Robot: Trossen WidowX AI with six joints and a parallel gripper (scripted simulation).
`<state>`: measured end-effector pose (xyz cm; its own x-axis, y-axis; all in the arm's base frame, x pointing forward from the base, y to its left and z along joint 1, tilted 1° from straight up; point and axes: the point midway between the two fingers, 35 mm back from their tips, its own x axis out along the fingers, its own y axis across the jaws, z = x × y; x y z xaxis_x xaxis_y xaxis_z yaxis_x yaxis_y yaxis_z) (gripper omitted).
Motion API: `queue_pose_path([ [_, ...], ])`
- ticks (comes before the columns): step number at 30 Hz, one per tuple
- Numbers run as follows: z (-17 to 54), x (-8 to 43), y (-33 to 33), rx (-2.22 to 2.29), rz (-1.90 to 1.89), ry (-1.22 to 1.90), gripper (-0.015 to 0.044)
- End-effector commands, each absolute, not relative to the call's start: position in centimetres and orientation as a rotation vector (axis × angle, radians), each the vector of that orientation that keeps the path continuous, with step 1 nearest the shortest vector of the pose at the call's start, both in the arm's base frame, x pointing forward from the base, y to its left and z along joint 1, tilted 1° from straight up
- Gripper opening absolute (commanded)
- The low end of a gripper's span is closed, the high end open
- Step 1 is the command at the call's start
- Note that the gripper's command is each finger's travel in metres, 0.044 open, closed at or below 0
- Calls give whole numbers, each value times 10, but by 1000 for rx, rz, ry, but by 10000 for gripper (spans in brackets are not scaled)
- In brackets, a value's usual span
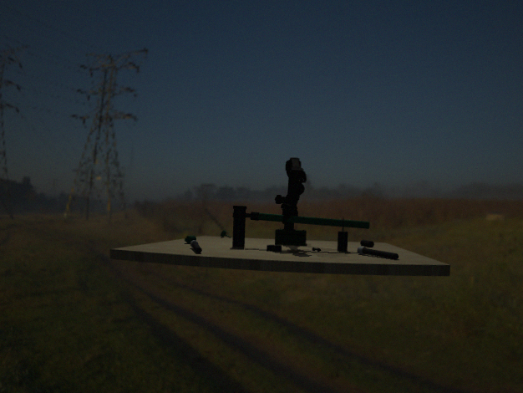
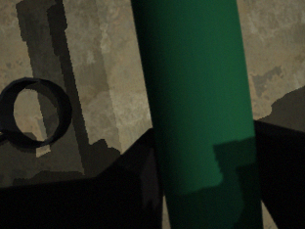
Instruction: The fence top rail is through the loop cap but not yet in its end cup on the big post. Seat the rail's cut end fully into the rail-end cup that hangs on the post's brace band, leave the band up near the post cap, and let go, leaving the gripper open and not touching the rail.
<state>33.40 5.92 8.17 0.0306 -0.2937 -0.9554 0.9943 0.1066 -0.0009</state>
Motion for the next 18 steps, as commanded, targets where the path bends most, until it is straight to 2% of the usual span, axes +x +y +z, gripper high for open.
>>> queue_pose_path([
  [1, 82, 334, 59, 920, -1248, 1025, 0],
  [18, 83, 335, 51, 919, -1248, 1024, 0],
])
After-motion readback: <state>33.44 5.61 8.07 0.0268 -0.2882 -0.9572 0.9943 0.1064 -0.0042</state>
